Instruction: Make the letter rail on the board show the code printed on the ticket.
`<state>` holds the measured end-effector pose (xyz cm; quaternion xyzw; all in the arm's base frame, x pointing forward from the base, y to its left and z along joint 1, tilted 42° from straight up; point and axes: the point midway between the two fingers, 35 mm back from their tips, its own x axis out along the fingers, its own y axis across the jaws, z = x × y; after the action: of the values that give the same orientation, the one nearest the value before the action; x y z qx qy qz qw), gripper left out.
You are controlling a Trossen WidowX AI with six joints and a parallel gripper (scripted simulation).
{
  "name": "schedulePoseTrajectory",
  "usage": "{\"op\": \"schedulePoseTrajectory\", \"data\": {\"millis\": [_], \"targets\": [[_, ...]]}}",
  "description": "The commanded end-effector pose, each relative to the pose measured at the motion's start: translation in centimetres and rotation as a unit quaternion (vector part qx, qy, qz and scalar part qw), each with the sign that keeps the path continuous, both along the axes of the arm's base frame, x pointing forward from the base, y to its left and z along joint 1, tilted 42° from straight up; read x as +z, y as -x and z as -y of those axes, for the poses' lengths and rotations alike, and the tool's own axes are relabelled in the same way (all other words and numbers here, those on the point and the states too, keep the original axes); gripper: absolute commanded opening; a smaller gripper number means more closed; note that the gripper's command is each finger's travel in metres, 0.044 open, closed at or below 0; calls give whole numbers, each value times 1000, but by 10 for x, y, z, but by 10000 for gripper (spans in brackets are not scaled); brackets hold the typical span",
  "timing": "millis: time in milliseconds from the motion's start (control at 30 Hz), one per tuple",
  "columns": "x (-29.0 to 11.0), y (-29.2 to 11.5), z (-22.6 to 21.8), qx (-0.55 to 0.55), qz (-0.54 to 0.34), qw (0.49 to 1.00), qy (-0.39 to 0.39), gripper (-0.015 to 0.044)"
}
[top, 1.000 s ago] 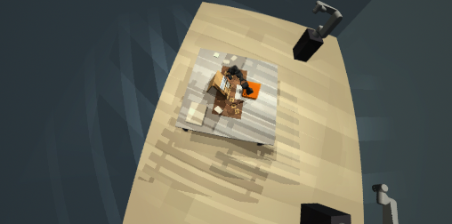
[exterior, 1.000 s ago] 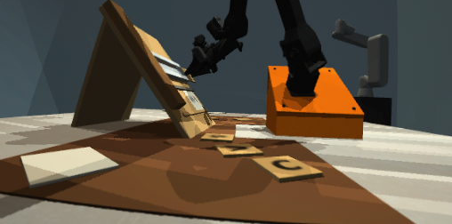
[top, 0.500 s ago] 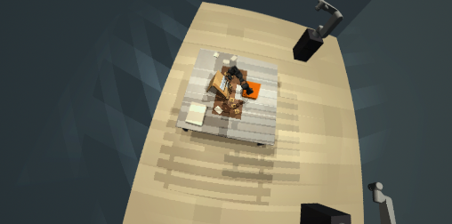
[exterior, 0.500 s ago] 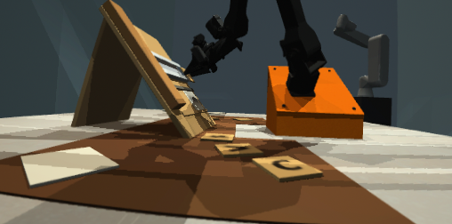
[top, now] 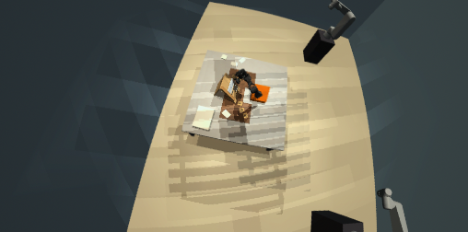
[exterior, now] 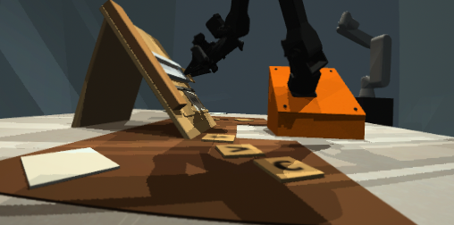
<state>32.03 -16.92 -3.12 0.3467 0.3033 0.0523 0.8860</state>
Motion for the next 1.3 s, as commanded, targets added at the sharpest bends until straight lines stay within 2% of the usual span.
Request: {"op": "schedulePoseTrajectory", "data": {"millis": [0,1267], "targets": [[1,1,-3,-2,-3,1000,-2,0],[13,-1,-18,-2,-3,1000,-3,0]]}}
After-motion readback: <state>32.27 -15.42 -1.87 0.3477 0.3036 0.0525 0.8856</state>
